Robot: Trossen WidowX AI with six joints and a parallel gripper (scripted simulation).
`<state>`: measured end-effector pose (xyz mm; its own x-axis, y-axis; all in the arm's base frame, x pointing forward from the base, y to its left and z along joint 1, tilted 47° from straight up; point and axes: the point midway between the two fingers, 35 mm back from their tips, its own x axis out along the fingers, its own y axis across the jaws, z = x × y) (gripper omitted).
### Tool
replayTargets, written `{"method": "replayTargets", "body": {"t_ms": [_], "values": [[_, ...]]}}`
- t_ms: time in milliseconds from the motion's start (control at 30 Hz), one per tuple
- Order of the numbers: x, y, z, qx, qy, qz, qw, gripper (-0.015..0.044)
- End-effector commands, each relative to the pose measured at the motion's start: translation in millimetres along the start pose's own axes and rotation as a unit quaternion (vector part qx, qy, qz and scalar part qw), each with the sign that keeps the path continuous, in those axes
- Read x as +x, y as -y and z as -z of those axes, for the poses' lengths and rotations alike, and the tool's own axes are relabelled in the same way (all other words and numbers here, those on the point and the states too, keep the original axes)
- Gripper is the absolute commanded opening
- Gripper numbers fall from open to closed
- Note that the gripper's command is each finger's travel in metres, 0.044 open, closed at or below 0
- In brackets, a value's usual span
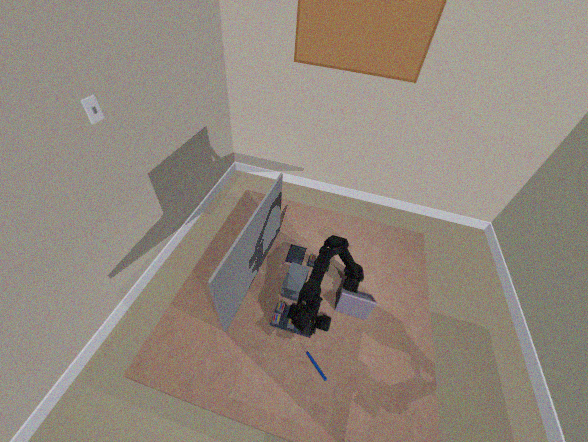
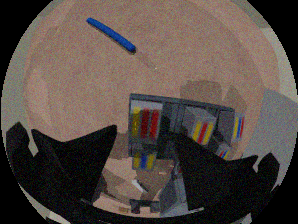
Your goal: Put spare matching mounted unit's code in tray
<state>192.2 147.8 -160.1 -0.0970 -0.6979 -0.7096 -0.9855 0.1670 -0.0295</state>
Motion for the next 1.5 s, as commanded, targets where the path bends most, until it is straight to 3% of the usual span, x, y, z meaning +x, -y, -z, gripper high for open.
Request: {"method": "replayTargets", "body": {"t_ms": [0, 867, 1400, 1467], "values": [[12, -1, 2, -0.004, -0.007, -0.001, 1.000, 0.0300], [55, -3, 4, -0.004, -0.008, -0.001, 1.000, 0.0300], [56, -3, 4, -0.004, -0.008, -0.001, 1.000, 0.0300], [54, -3, 4, -0.001, -0.006, -0.002, 1.000, 0.0247]]}}
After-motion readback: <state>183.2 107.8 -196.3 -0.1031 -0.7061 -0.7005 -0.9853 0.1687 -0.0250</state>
